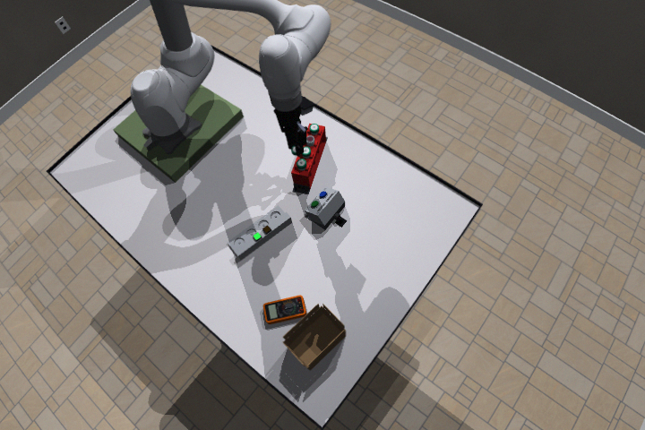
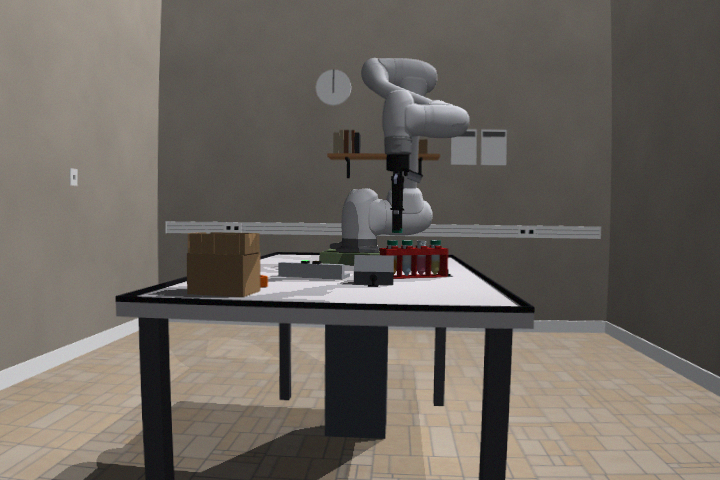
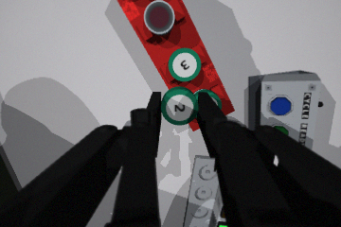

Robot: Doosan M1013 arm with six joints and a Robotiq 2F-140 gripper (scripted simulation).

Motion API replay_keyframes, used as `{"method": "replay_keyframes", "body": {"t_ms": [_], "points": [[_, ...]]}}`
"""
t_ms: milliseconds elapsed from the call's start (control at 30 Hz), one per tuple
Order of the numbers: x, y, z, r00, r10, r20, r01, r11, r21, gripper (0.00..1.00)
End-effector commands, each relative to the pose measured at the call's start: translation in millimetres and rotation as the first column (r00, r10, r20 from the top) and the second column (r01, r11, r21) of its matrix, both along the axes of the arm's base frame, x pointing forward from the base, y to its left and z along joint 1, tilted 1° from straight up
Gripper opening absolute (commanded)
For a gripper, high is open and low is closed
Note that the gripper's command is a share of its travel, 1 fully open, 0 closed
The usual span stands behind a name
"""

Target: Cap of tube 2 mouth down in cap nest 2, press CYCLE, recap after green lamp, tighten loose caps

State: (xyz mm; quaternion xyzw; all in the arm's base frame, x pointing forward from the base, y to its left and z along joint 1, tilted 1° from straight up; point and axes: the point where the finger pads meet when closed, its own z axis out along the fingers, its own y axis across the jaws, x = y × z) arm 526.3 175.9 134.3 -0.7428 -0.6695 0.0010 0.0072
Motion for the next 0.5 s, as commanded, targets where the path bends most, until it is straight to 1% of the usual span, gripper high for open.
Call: {"method": "replay_keyframes", "body": {"t_ms": [0, 67, 267, 467], "points": [[-2.7, 26.7, 0.7, 1.0, -0.002, 0.001, 0.002, 1.0, -0.002, 0.3], [-5.3, 43.2, 0.9, 1.0, -0.002, 0.001, 0.002, 1.0, -0.002, 0.3], [-11.1, 81.1, 1.2, 1.0, -0.002, 0.001, 0.002, 1.0, -0.002, 0.3], [-11.1, 81.1, 1.2, 1.0, -0.002, 0.001, 0.002, 1.0, -0.002, 0.3]]}}
